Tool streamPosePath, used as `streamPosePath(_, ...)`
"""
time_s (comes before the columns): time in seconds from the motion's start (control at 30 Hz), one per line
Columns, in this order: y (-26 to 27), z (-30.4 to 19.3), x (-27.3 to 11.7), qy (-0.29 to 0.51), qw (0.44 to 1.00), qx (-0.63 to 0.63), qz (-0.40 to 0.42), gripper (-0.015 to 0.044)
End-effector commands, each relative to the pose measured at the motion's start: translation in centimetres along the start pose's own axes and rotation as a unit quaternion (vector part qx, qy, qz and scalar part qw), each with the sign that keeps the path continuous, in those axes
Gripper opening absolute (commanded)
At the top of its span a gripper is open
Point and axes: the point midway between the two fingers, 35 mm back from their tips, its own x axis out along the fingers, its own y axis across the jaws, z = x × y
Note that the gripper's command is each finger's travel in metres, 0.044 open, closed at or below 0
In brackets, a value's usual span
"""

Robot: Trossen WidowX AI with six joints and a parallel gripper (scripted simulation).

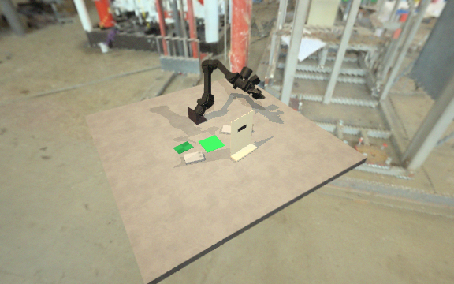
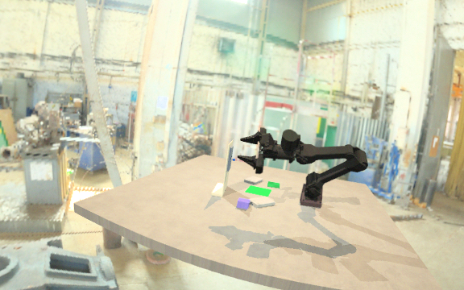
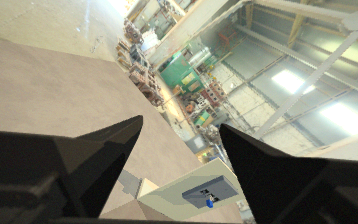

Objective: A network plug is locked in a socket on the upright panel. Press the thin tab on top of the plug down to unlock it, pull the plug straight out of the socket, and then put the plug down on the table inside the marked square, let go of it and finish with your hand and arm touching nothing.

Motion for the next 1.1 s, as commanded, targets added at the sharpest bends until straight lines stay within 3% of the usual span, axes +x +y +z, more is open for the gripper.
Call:
streamPosePath(0.0,0.0,-0.1,0.1,0.000,1.000,-0.002,0.000,0.0374)
streamPosePath(0.3,-1.8,-4.8,2.4,0.015,0.996,-0.081,-0.020,0.0156)
streamPosePath(1.07,-6.9,-17.2,2.1,0.069,0.953,-0.288,-0.059,0.0156)
